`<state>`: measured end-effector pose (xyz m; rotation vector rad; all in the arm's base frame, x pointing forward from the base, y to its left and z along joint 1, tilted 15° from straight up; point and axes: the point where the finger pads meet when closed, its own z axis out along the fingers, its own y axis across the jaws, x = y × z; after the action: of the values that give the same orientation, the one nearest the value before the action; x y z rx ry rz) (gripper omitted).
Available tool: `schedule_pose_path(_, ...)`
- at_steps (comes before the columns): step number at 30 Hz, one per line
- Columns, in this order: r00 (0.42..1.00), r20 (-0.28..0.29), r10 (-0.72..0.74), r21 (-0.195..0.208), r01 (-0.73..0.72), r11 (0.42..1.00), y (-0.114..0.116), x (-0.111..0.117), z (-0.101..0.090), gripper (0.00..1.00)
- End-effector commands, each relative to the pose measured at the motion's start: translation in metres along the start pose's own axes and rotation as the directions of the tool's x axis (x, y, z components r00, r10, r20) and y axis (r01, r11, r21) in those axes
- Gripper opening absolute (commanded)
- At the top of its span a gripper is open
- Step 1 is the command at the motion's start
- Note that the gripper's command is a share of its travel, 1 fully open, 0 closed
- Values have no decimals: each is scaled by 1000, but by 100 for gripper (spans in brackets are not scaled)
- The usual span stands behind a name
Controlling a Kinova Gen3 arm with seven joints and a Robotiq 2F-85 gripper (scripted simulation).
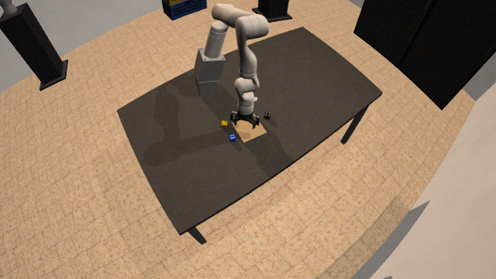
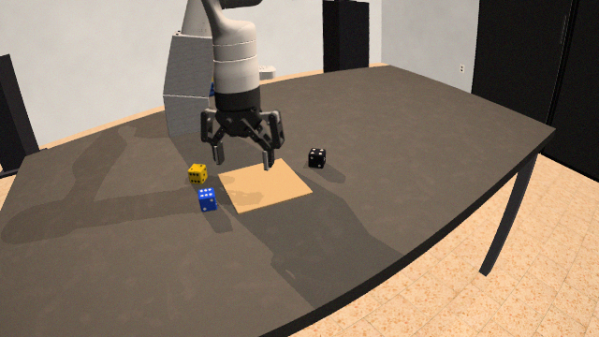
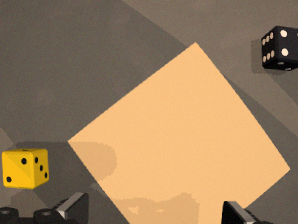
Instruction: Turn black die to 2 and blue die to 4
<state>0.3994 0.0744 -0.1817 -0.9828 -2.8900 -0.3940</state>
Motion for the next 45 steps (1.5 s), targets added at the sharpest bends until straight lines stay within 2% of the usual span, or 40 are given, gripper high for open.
schedule_pose_path(1, 999, 2, -48, -1, 48, 999, 31, 16, -1, 100)
schedule_pose_path(7, 999, 2, -48, -1, 48, 999, 70, 36, -1, 100)
schedule_pose_path(9, 999, 2, -48, -1, 48, 999, 70, 36, -1, 100)
schedule_pose_path(14, 999, 2, -48, -1, 48, 999, 95, 49, -1, 100)
schedule_pose_path(19, 999, 2, -48, -1, 48, 999, 110, 57, -1, 100)
schedule_pose_path(24, 999, 2, -48, -1, 48, 999, 116, 60, -1, 100)
schedule_pose_path(45, 999, 2, -48, -1, 48, 999, 117, 60, -1, 100)
